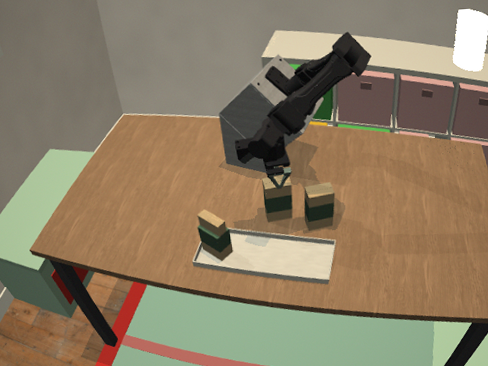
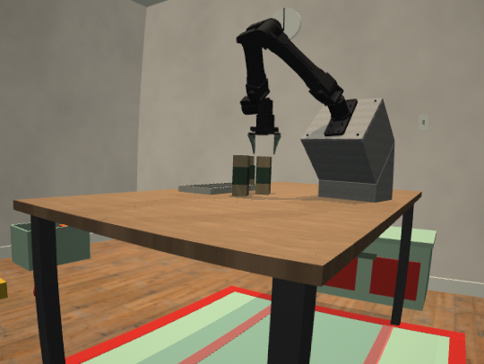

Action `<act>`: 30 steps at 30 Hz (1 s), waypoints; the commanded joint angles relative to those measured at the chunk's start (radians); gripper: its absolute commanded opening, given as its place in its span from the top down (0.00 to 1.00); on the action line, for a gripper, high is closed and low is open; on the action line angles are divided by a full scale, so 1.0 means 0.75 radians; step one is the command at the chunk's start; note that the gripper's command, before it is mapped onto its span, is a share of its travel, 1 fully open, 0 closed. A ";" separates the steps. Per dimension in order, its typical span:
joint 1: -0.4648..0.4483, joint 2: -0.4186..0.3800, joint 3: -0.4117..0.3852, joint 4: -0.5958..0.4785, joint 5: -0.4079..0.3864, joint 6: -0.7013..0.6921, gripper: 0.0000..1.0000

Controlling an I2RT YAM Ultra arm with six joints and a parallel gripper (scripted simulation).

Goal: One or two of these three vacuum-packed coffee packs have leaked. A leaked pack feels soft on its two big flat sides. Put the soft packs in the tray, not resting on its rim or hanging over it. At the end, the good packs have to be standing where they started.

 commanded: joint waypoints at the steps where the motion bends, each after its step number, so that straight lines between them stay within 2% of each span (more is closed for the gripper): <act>1: -0.034 -0.022 0.036 -0.013 0.011 -0.001 0.23; 9: -0.034 -0.020 0.036 -0.010 0.011 0.000 0.23; 13: -0.029 0.015 0.034 0.027 0.011 0.015 0.23; 21: 0.035 0.060 -0.037 0.118 0.013 0.070 0.23; 23: 0.035 0.060 -0.037 0.118 0.013 0.070 0.23; 24: 0.020 0.015 0.008 0.136 0.013 0.081 0.23; 26: 0.063 0.082 -0.027 0.169 0.013 0.101 0.23; 30: 0.091 0.112 -0.052 0.231 0.016 0.139 0.23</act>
